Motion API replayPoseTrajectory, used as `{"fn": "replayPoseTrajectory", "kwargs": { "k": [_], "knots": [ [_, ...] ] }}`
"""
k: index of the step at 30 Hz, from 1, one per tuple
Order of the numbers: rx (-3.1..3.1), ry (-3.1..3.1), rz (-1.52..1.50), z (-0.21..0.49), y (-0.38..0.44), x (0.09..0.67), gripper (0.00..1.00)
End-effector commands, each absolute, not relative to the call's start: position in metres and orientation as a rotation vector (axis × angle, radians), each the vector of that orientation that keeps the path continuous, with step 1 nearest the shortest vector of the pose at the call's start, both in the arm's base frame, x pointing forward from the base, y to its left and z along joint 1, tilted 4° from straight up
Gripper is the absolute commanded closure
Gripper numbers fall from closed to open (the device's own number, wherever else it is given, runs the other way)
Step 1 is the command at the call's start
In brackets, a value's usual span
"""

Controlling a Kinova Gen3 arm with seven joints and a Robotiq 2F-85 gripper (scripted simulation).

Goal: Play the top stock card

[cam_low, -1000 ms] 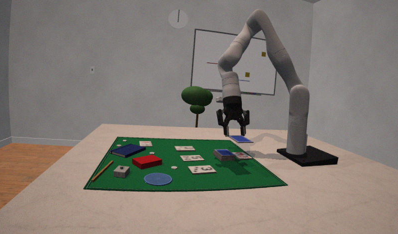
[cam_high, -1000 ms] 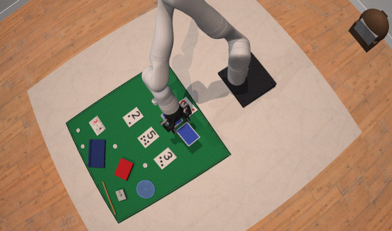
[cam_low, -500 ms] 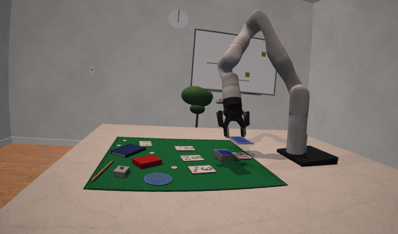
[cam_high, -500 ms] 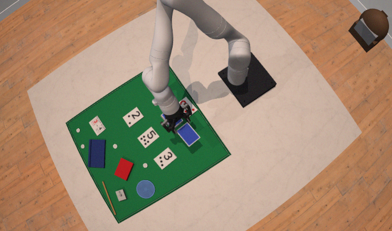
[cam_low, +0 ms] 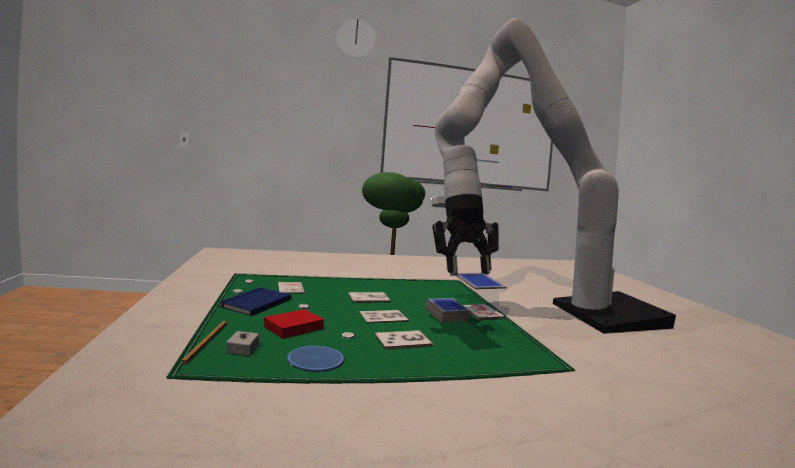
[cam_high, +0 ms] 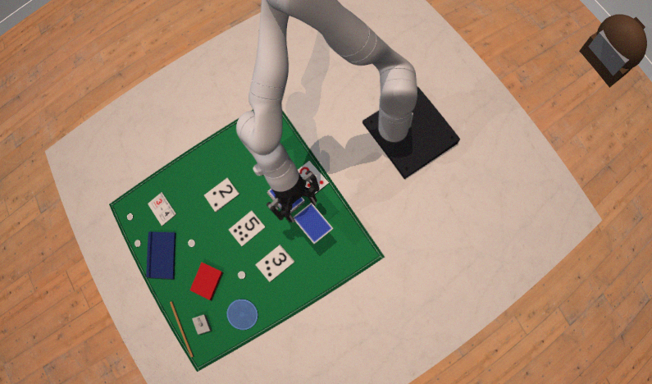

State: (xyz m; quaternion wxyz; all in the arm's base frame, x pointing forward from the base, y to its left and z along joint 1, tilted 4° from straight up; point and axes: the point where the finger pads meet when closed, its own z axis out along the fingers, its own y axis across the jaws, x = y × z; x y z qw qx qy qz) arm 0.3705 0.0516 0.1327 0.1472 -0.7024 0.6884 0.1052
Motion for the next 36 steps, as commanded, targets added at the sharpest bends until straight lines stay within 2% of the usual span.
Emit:
{"fn": "replayPoseTrajectory", "kwargs": {
  "k": [1, 36],
  "knots": [
    [-2.027, 1.980, 0.296, 0.1334, 0.0527, 0.3708, 0.29],
    [-2.099, 2.061, 0.153, 0.1340, 0.0550, 0.3706, 0.29]
  ]
}}
